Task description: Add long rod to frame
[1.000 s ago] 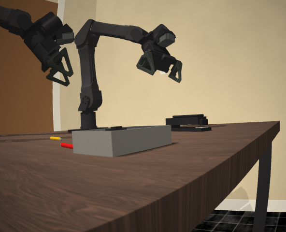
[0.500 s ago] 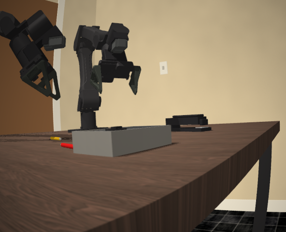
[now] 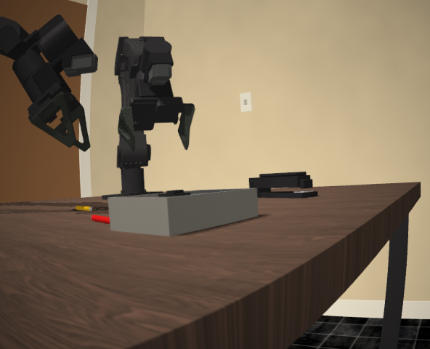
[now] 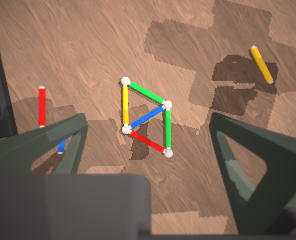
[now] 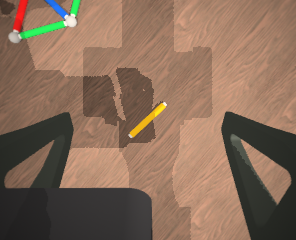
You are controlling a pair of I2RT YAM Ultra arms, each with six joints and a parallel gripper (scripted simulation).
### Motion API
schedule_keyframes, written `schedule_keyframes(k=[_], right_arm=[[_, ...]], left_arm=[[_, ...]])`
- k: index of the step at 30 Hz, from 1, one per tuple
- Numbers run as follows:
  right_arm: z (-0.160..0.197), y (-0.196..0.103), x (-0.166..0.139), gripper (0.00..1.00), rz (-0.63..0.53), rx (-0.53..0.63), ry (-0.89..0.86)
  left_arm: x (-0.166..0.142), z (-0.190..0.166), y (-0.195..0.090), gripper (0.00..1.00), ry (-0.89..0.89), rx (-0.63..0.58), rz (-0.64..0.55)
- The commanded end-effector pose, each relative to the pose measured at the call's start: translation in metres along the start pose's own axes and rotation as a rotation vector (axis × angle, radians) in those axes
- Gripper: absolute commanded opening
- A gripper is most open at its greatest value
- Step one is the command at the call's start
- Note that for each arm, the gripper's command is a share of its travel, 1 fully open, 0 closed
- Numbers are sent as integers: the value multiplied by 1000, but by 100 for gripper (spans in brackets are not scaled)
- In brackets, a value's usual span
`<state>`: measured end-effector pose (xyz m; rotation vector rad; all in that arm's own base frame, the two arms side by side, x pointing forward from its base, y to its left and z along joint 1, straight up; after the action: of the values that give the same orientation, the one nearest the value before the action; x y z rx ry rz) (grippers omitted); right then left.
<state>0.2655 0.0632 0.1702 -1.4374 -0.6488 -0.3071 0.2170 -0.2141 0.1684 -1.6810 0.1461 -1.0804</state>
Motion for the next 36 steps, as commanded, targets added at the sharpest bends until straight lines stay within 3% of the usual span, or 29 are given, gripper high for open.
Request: schedule_keyframes(k=[1,3,9,10,12,25,36], right_arm=[[0,-3,3,100,-17,1,-5],[0,-3,3,100,-17,1,-5],[0,6,-5,32,149,-17,235],[0,10,-4,29,187,-27,287],[0,10,-4,29,187,-27,287],[0,59,6,29,526,-215,742],[0,78,12,29,571,-253,800]], left_arm=[[10,-1,-5,100,0,8,-35],[10,-1,-5,100,0,8,-35],[-5,-7,-20,100,15,2,-42],[-7,-10,-27,100,23,-3,-61],[-7,-10,-27,100,23,-3,-61],[-69,-40,-107,100,139,-129,-365],[-107,-46,-129,100,183,-224,-574]])
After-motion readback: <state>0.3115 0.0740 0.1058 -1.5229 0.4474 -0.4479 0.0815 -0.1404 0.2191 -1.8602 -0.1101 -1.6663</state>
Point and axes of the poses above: on each arm, the point where the finger pads meet when closed, its own y axis out along the fingers, its own z axis across the jaws, x = y × z, the point moved 8 cm from there along -y, back along the fingers
